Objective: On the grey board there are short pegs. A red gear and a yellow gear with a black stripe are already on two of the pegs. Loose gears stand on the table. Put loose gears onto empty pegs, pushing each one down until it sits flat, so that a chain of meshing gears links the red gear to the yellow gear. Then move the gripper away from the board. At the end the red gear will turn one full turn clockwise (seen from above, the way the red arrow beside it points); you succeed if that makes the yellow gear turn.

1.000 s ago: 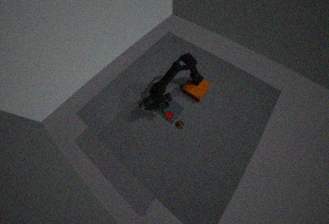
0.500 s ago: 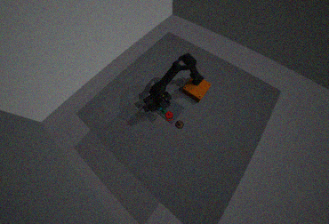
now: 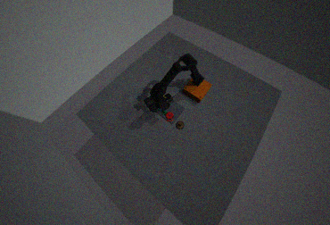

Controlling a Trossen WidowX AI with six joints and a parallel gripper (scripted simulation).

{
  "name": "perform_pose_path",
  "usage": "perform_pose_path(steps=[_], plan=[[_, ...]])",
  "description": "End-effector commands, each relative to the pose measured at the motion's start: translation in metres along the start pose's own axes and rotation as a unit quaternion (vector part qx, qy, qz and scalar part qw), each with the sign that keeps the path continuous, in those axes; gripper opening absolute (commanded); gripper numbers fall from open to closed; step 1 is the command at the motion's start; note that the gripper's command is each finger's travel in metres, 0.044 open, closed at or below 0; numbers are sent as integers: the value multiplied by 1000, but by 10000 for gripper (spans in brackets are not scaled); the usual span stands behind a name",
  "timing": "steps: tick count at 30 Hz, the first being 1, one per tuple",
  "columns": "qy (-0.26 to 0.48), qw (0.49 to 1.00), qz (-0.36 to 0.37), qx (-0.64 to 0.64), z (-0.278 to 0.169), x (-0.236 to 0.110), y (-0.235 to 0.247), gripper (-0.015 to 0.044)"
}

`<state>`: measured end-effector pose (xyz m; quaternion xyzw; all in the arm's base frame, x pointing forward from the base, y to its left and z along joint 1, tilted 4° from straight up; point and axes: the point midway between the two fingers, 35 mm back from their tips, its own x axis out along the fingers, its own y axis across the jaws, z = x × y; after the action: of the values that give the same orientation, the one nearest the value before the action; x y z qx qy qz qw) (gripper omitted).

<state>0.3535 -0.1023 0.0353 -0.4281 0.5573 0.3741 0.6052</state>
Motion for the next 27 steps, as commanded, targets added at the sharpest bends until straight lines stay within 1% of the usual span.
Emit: perform_pose_path(steps=[1, 3, 4, 8, 14, 17, 18, 21, 23, 27], plan=[[-1, 1000, 0, 8, 0, -1, 0, 79], [-1, 1000, 0, -5, 0, -3, 0, 131], [-1, 1000, 0, -10, 1, -4, 0, 140], [-1, 1000, 0, -12, 1, -9, -1, 140], [-1, 1000, 0, -12, 1, -47, -1, 140], [-1, 1000, 0, -12, 1, -49, 0, 140], [0, 1000, 0, -9, 2, -41, -1, 166], [2, 1000, -2, 6, 22, -41, 2, 245], [2, 1000, -4, 28, 48, -40, 6, 298], [-2, 996, -1, 87, 114, -40, 23, 402]])
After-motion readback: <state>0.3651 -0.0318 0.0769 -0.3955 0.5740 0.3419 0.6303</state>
